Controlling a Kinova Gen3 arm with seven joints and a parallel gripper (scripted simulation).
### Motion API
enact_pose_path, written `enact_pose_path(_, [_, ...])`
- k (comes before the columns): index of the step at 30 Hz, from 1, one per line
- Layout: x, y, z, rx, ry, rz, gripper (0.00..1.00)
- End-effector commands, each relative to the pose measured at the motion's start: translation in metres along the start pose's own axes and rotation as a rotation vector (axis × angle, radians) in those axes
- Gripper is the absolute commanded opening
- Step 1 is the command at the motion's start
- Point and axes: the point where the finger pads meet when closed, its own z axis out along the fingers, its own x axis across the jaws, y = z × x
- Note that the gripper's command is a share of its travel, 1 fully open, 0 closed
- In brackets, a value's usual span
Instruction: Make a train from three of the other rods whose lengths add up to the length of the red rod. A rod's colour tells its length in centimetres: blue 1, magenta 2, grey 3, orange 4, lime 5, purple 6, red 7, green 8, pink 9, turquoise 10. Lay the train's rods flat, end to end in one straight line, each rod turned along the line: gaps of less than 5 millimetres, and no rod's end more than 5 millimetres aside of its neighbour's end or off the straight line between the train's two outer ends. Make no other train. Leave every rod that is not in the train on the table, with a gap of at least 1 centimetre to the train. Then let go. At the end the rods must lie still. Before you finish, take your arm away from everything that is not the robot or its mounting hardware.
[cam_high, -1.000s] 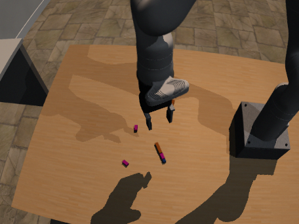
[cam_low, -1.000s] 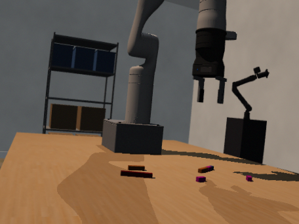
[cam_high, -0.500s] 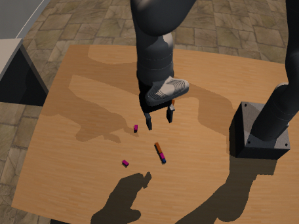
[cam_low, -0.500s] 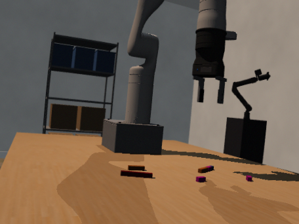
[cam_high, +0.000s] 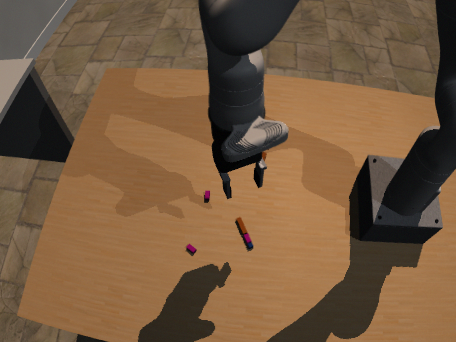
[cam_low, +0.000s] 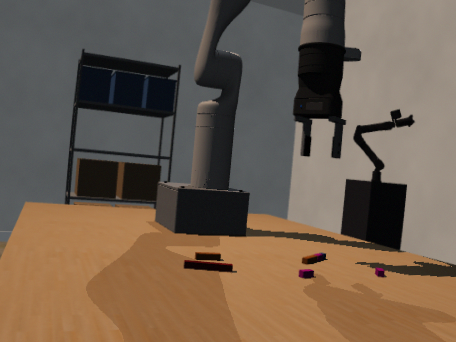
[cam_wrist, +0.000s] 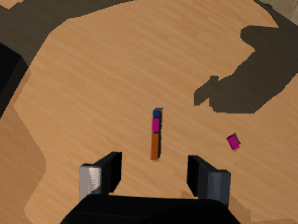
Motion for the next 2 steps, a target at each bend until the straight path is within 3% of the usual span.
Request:
enact_pose_path(1, [0.0004, 0.0002, -0.0005, -0.001, 0.001, 0.000, 1.00])
enact_pose_path(2, [0.0004, 0.0002, -0.0005, -0.001, 0.001, 0.000, 1.00])
